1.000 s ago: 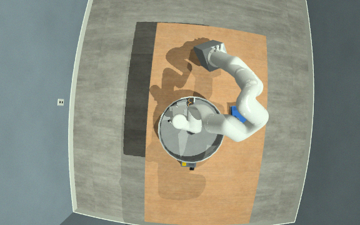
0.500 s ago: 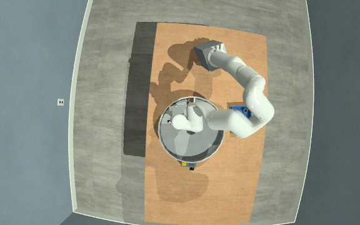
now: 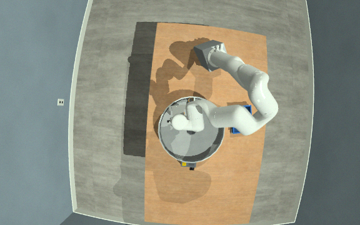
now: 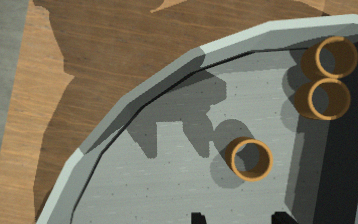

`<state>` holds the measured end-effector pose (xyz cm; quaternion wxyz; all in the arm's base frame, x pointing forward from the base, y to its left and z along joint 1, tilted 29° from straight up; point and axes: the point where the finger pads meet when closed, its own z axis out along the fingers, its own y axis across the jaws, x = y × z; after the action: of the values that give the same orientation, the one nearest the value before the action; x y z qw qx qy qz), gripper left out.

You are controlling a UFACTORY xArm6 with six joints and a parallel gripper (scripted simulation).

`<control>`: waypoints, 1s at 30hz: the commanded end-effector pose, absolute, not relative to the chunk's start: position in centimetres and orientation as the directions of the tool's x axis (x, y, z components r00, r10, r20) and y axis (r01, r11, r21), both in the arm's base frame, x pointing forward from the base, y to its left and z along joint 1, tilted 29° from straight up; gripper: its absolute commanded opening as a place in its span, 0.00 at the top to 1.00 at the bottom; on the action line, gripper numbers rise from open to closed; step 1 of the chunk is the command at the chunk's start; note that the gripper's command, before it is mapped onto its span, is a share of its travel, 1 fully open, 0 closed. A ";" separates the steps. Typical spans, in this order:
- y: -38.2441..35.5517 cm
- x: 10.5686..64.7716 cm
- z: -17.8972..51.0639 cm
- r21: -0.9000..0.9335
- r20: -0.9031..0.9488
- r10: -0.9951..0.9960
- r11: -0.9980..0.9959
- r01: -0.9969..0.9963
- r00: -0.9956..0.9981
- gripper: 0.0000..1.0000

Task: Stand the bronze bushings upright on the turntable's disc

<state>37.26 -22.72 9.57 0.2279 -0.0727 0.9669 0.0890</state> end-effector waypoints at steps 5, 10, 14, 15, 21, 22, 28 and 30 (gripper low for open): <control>-22.9 37.1 10.1 0.137 -0.455 -0.100 0.974 -0.181 -0.885 0.00; -23.6 35.5 13.3 0.137 -0.455 -0.100 0.974 -0.181 -0.885 0.00; -24.4 33.9 16.7 0.137 -0.455 -0.100 0.974 -0.181 -0.885 0.00; -24.4 33.8 16.7 0.137 -0.455 -0.100 0.974 -0.181 -0.885 0.00; -24.4 33.8 16.7 0.137 -0.455 -0.100 0.974 -0.181 -0.885 0.00; -24.4 33.8 16.7 0.137 -0.455 -0.100 0.974 -0.181 -0.885 0.00; -24.4 33.8 16.7 0.137 -0.455 -0.100 0.974 -0.181 -0.885 0.00; -24.4 33.8 16.7 0.137 -0.455 -0.100 0.974 -0.181 -0.885 0.00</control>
<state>33.81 -24.33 16.57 0.2277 -0.0726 0.9669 0.0893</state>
